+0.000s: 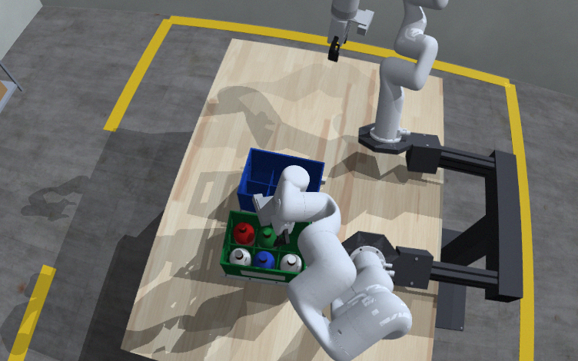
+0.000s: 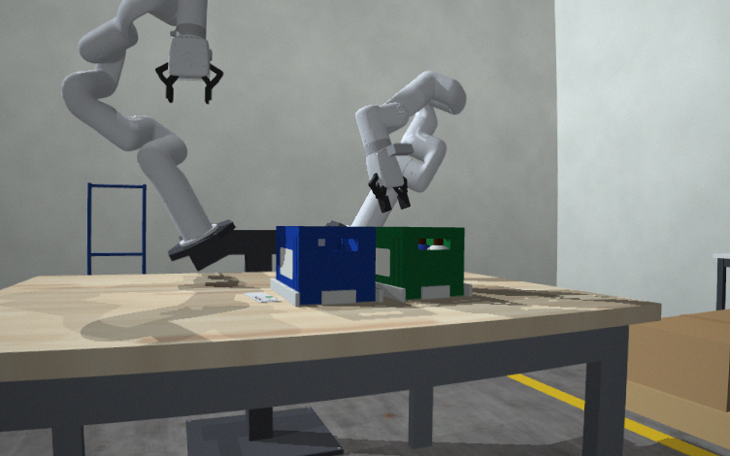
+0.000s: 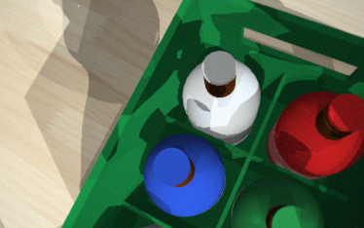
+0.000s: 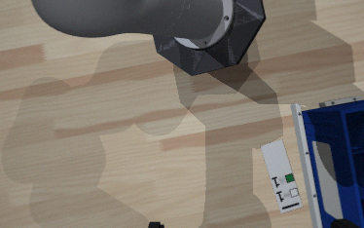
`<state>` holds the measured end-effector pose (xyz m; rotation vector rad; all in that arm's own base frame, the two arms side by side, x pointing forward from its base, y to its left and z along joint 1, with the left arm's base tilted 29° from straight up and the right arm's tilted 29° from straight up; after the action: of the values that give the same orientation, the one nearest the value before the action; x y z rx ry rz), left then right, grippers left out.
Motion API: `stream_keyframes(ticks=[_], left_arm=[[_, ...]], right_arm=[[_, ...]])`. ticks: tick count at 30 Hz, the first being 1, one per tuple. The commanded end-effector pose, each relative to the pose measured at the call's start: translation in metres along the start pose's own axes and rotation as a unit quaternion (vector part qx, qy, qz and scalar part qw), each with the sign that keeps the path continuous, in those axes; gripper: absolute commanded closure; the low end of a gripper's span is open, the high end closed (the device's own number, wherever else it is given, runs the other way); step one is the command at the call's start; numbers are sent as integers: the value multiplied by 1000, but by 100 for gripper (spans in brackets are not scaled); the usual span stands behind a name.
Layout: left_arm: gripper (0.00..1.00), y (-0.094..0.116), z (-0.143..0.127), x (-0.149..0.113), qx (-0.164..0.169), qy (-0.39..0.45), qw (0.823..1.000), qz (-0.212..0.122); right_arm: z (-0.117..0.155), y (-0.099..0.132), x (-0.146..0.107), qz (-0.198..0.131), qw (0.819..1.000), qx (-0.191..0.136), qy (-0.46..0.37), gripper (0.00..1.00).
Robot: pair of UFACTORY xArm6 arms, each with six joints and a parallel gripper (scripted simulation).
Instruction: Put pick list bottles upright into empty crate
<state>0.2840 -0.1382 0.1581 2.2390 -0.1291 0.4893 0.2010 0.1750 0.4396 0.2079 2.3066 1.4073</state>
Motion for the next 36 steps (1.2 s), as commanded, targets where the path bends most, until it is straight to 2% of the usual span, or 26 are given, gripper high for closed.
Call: stream_keyframes(ticks=[1, 2, 14, 16, 31, 36], left_arm=[[0, 1, 0, 1, -1, 1, 1000, 1], [35, 6, -1, 2, -1, 1, 1000, 1], [35, 63, -12, 15, -2, 1, 1000, 1], [35, 63, -12, 15, -2, 1, 1000, 1], [35, 135, -26, 31, -2, 1, 1000, 1], [35, 144, -28, 33, -2, 1, 1000, 1]], right_arm=[[0, 1, 0, 0, 1000, -1, 0, 0], [0, 1, 0, 0, 1000, -1, 0, 0], [0, 1, 0, 0, 1000, -1, 0, 0], [0, 1, 0, 0, 1000, -1, 0, 0], [0, 1, 0, 0, 1000, -1, 0, 0], [0, 1, 0, 0, 1000, -1, 0, 0]])
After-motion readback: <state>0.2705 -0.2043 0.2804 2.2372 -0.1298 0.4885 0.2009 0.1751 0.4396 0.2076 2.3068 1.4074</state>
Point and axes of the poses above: on each arm, the point where the finger pads meet when closed, its own y axis back along the fingers, its own z axis across the jaws, x = y × z, the point moved 9 cm from there along y, back along the fingers, and after that the axes turned 13 degrees about -y, right-handed, at the moved point
